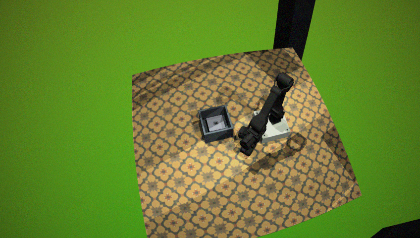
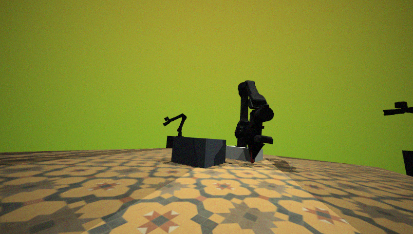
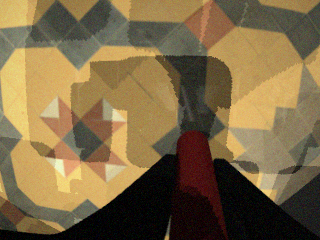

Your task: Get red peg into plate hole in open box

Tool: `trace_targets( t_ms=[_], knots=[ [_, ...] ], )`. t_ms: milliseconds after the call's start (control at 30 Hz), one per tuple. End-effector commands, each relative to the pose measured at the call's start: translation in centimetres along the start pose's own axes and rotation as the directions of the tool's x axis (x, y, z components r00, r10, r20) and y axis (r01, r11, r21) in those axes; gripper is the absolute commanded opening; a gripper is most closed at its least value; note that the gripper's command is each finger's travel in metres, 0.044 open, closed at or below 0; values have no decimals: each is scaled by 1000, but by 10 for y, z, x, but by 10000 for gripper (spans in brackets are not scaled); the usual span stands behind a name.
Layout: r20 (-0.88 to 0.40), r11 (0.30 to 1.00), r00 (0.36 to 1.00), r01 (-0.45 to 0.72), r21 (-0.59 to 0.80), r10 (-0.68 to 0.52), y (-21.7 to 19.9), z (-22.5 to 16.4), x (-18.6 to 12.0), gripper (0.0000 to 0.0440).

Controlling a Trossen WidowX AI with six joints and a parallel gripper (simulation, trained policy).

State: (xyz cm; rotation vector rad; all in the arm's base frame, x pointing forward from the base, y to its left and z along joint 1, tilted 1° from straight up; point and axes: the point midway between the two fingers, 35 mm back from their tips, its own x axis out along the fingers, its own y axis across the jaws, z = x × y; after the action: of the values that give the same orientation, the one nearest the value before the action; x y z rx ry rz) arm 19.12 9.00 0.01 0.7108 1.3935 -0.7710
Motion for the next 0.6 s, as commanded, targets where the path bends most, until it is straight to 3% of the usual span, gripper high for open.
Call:
trace_targets(
  t_ms=[0, 567],
  knots=[
    [46, 999, 999, -25, -26, 26, 4, 10, -12, 0],
    [208, 991, 975, -53, -125, 78, 15, 59, -69, 0]
  ],
)
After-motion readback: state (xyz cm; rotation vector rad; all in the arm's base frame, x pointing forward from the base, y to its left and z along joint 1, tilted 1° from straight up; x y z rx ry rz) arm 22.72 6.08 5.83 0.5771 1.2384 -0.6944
